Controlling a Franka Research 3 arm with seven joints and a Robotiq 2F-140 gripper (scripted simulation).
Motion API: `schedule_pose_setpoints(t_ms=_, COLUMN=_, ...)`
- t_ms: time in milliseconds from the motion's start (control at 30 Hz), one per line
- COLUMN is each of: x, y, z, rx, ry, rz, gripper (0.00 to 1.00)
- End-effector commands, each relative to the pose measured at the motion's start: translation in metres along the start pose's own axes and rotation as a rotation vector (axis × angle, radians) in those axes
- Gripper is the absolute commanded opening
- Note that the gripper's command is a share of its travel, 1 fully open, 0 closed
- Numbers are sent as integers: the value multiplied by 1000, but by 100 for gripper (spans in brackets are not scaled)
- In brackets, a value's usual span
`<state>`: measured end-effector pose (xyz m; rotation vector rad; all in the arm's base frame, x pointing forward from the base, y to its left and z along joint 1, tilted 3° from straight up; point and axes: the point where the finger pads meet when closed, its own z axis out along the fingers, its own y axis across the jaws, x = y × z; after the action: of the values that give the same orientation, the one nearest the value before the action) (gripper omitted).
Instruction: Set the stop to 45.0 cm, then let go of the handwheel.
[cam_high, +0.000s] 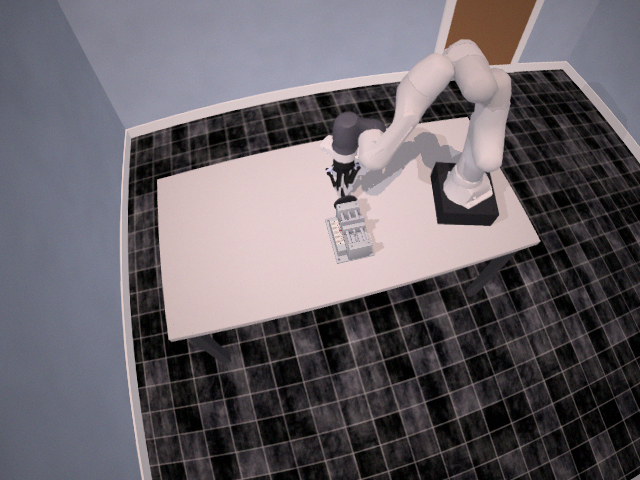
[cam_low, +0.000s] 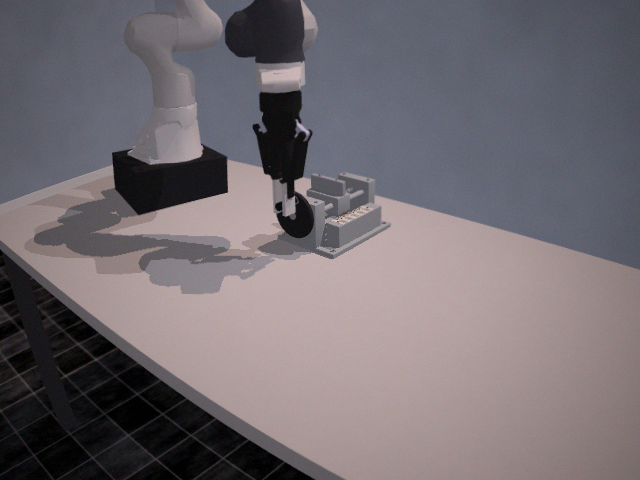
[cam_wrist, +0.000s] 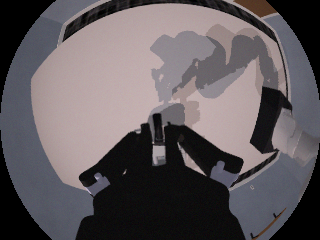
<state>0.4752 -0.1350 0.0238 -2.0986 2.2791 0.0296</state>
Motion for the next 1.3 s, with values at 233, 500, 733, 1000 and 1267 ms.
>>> schedule_pose_setpoints(t_ms=233, x=0, y=-11, z=6, rx=-3, ry=1, rz=5, gripper=4)
schedule_pose_setpoints(t_ms=500, x=0, y=-19, z=13, rx=-3, ry=1, rz=5, gripper=4)
schedule_pose_setpoints(t_ms=733, x=0, y=-22, z=18, rx=-3, ry=1, rz=5, gripper=4)
schedule_pose_setpoints(t_ms=1000, x=0, y=-25, z=26, rx=-3, ry=1, rz=5, gripper=4)
schedule_pose_setpoints(t_ms=1267, x=0, y=-26, z=32, rx=-3, ry=1, rz=5, gripper=4)
